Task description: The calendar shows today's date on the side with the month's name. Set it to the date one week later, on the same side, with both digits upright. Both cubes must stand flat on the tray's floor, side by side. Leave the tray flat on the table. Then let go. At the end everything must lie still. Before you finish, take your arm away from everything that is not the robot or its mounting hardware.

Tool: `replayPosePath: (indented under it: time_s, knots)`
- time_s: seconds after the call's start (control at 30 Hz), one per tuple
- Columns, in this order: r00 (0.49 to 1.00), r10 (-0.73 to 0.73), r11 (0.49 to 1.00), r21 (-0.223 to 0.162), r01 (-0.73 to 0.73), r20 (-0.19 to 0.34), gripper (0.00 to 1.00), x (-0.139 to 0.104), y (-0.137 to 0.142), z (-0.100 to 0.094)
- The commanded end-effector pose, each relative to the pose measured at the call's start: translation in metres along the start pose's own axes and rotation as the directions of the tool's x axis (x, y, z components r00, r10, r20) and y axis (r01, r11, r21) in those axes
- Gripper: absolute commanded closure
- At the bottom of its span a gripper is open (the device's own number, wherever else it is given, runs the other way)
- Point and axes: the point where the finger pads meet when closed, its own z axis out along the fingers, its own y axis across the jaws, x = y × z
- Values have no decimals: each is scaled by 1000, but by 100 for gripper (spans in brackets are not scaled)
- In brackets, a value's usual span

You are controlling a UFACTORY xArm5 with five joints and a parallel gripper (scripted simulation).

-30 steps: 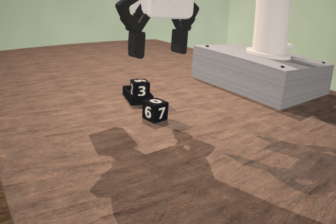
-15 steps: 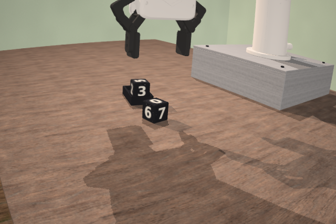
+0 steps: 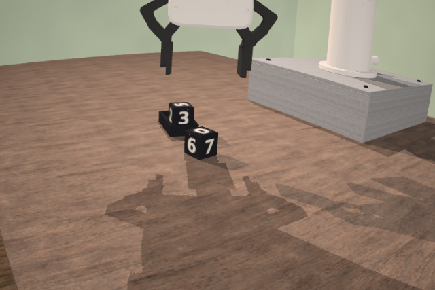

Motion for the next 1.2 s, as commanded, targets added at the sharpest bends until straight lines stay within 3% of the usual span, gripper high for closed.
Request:
replayPosePath:
  time_s: [0.0,0.17,0.23,0.4,0.63,0.73,0.9,1.03,1.07,1.17]
  knots:
    - [986,165,986,2,-165,3,0,-1,-1,0]
    - [969,247,969,2,-247,3,0,-1,-1,1]
    - [930,367,930,2,-367,3,0,-1,-1,1]
    - [884,467,884,1,-467,3,0,0,-1,2]
    - [750,662,750,1,-662,3,0,0,-1,4]
    - [743,669,743,1,-670,3,0,0,-1,4]
    - [631,776,631,0,-776,3,0,0,0,5]
    - [615,788,615,0,-788,3,0,0,0,5]
    - [615,788,615,0,-788,3,51,0,0,5]
    - [615,788,615,0,-788,3,51,0,0,5]
